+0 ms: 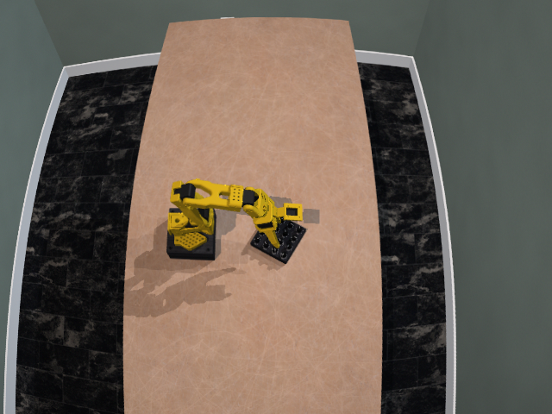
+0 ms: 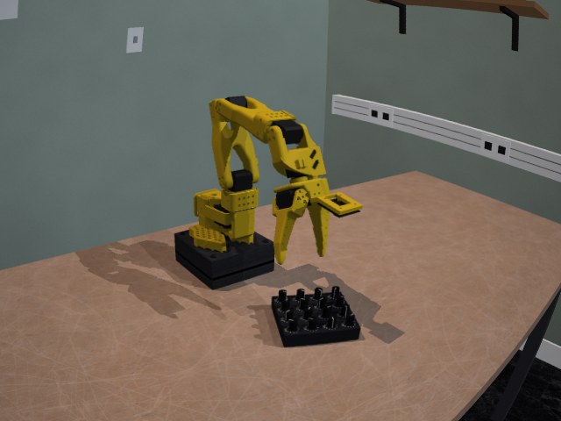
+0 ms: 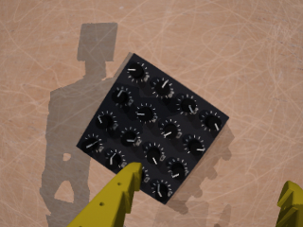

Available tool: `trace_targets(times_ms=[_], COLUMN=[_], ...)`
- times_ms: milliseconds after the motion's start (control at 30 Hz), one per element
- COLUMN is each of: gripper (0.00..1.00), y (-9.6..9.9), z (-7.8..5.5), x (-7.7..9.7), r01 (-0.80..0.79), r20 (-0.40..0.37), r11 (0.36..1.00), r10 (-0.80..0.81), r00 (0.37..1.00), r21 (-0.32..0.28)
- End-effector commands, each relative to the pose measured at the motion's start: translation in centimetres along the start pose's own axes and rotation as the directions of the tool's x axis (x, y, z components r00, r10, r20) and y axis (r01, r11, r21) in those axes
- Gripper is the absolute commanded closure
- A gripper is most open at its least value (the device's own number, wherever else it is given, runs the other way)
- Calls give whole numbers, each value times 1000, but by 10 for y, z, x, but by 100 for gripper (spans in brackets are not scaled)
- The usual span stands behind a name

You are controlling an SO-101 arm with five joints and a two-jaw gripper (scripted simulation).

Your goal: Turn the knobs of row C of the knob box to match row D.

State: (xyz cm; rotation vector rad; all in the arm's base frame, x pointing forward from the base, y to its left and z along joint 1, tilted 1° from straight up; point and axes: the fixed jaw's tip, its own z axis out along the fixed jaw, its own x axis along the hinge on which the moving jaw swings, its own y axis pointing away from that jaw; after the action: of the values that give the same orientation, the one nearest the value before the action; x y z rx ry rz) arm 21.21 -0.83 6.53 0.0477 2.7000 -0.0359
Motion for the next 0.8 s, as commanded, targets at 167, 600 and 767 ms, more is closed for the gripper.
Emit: trace_targets(times_ms=[167,600,767], gripper=[60,60,60], y=[1,1,1], z=[-1,-1,-1], x=[-4,-4,-4], r01=[-3,-3,-3], r20=[14,14,14], r11=[1000,1000,1000], r10=[3,3,3], r00=[1000,1000,1000], r21=[-3,-3,-3])
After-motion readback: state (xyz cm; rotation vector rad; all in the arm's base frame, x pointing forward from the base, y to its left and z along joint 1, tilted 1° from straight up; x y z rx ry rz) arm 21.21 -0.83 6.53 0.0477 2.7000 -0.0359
